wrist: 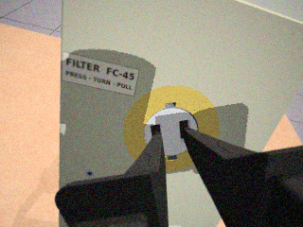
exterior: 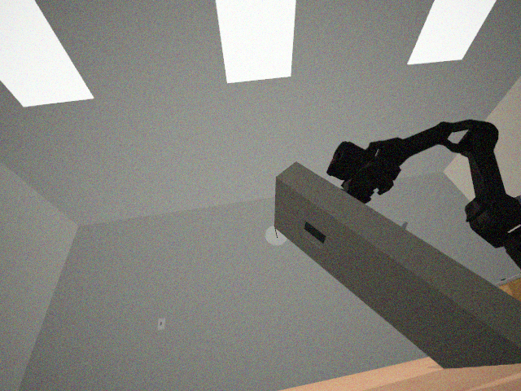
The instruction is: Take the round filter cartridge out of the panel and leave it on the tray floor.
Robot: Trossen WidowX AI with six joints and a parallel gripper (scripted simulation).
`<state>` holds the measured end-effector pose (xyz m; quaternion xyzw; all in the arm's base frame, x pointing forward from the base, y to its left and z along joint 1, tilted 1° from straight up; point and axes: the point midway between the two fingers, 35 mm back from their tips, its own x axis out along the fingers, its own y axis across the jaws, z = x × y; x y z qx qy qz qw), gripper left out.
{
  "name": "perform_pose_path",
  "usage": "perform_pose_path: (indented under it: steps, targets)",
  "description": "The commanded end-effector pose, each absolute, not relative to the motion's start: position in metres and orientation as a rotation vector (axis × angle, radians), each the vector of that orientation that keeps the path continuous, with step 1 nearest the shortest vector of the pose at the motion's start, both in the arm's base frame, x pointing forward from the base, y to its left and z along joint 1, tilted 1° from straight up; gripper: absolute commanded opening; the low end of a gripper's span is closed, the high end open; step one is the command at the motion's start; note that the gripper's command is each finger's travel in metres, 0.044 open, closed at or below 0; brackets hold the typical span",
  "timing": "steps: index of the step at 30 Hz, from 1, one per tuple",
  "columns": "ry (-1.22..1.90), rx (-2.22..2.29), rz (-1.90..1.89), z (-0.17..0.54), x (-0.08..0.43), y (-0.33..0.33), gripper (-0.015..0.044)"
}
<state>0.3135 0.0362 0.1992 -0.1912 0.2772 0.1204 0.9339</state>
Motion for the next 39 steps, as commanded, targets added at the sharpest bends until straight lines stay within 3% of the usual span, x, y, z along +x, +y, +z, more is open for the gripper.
perform_pose_path:
  steps: [1, 39]
  targets:
    - [0.569, -0.39, 0.243, 0.198, 0.314, 0.036, 0.0089]
    - [0.568, -0.39, 0.243, 0.19, 0.327, 0.037, 0.0089]
